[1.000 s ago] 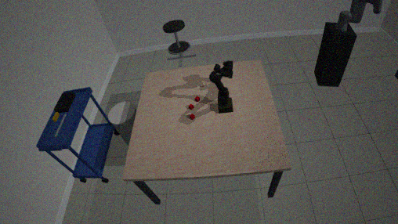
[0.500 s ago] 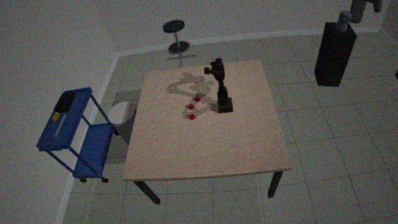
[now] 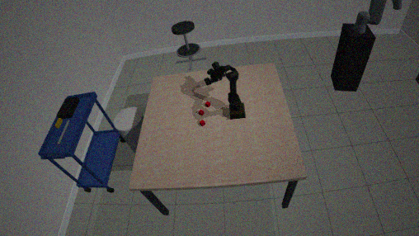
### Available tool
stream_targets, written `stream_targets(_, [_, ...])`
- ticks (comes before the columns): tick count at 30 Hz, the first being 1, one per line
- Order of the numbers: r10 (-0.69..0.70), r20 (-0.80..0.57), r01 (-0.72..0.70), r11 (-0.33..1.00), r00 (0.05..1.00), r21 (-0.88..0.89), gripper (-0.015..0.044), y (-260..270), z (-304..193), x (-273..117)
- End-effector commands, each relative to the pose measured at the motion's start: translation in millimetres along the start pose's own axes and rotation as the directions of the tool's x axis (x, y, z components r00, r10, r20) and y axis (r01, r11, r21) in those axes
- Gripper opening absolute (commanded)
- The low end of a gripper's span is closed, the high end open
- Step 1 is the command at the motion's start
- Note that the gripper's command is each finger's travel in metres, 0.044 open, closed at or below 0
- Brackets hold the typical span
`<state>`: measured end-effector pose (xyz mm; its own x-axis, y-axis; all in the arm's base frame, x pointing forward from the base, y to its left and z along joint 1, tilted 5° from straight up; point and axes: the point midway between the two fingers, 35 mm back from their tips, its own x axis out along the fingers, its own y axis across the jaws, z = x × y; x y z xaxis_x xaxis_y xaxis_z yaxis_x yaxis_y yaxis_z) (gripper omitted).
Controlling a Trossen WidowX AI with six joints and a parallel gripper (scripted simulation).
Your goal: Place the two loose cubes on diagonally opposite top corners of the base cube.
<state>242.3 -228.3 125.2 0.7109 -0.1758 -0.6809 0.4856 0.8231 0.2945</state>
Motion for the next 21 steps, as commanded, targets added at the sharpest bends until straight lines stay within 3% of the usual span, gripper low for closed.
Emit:
stream_targets(1, [0.015, -0.09, -0.026, 0.992, 0.996, -0.122, 0.0265, 24, -5, 12])
stream_targets(11, [0.014, -0.309, -0.157, 0.883, 0.951, -0.443, 0.0265, 90, -25, 30])
stream_targets(21, [-0.061, -0.484, -0.345, 0.624, 0.873, -0.701, 0.0265, 153, -54, 30])
